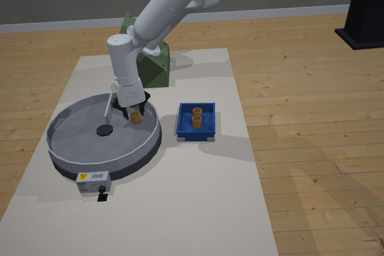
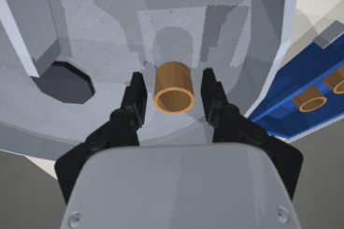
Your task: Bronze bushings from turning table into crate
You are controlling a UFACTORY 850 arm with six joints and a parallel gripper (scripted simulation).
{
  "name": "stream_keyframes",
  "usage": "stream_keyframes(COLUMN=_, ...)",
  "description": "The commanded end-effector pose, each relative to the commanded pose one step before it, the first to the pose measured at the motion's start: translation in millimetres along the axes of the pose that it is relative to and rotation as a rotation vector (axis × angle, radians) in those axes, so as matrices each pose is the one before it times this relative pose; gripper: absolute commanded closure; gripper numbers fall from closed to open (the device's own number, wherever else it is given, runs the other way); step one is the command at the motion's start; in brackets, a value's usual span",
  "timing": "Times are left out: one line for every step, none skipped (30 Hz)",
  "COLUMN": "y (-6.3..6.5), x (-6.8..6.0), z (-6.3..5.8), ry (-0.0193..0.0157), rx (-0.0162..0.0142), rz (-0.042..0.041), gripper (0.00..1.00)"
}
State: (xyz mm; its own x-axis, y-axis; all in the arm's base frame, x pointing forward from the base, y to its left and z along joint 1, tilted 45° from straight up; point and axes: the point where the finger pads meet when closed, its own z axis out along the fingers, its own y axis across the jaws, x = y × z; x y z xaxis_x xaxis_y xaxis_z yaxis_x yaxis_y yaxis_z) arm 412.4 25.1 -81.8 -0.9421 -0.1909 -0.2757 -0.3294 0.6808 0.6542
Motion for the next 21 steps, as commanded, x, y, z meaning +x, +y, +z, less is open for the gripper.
stream_keyframes(y=-0.38, x=-0.48, z=-0.49, ry=-0.00091, rx=0.00082, rz=-0.00036, gripper=0.38)
stream_keyframes(y=0.00, x=0.00, z=0.00, ry=0.00000, rx=0.00000, rz=0.00000, gripper=0.38)
stream_keyframes(y=0.00, x=0.00, z=0.00, ry=0.00000, rx=0.00000, rz=0.00000, gripper=0.38)
stream_keyframes(y=0.00, x=0.00, z=0.00, ry=0.00000, rx=0.00000, rz=0.00000, gripper=0.38)
stream_keyframes(y=0.00, x=0.00, z=0.00, ry=0.00000, rx=0.00000, rz=0.00000, gripper=0.38)
stream_keyframes(y=0.00, x=0.00, z=0.00, ry=0.00000, rx=0.00000, rz=0.00000, gripper=0.38)
stream_keyframes(y=0.00, x=0.00, z=0.00, ry=0.00000, rx=0.00000, rz=0.00000, gripper=0.38)
stream_keyframes(y=0.00, x=0.00, z=0.00, ry=0.00000, rx=0.00000, rz=0.00000, gripper=0.38)
stream_keyframes(y=0.00, x=0.00, z=0.00, ry=0.00000, rx=0.00000, rz=0.00000, gripper=0.38)
stream_keyframes(y=0.00, x=0.00, z=0.00, ry=0.00000, rx=0.00000, rz=0.00000, gripper=0.38)
stream_keyframes(y=0.00, x=0.00, z=0.00, ry=0.00000, rx=0.00000, rz=0.00000, gripper=0.38)
stream_keyframes(y=0.00, x=0.00, z=0.00, ry=0.00000, rx=0.00000, rz=0.00000, gripper=0.38)
stream_keyframes(y=0.00, x=0.00, z=0.00, ry=0.00000, rx=0.00000, rz=0.00000, gripper=0.38)
stream_keyframes(y=0.00, x=0.00, z=0.00, ry=0.00000, rx=0.00000, rz=0.00000, gripper=0.38)
stream_keyframes(y=0.00, x=0.00, z=0.00, ry=0.00000, rx=0.00000, rz=0.00000, gripper=0.38)
stream_keyframes(y=0.00, x=0.00, z=0.00, ry=0.00000, rx=0.00000, rz=0.00000, gripper=1.00)
stream_keyframes(y=0.00, x=0.00, z=0.00, ry=0.00000, rx=0.00000, rz=0.00000, gripper=1.00)
stream_keyframes(y=0.00, x=0.00, z=0.00, ry=0.00000, rx=0.00000, rz=0.00000, gripper=1.00)
stream_keyframes(y=0.00, x=0.00, z=0.00, ry=0.00000, rx=0.00000, rz=0.00000, gripper=1.00)
stream_keyframes(y=0.00, x=0.00, z=0.00, ry=0.00000, rx=0.00000, rz=0.00000, gripper=1.00)
stream_keyframes(y=0.00, x=0.00, z=0.00, ry=0.00000, rx=0.00000, rz=0.00000, gripper=1.00)
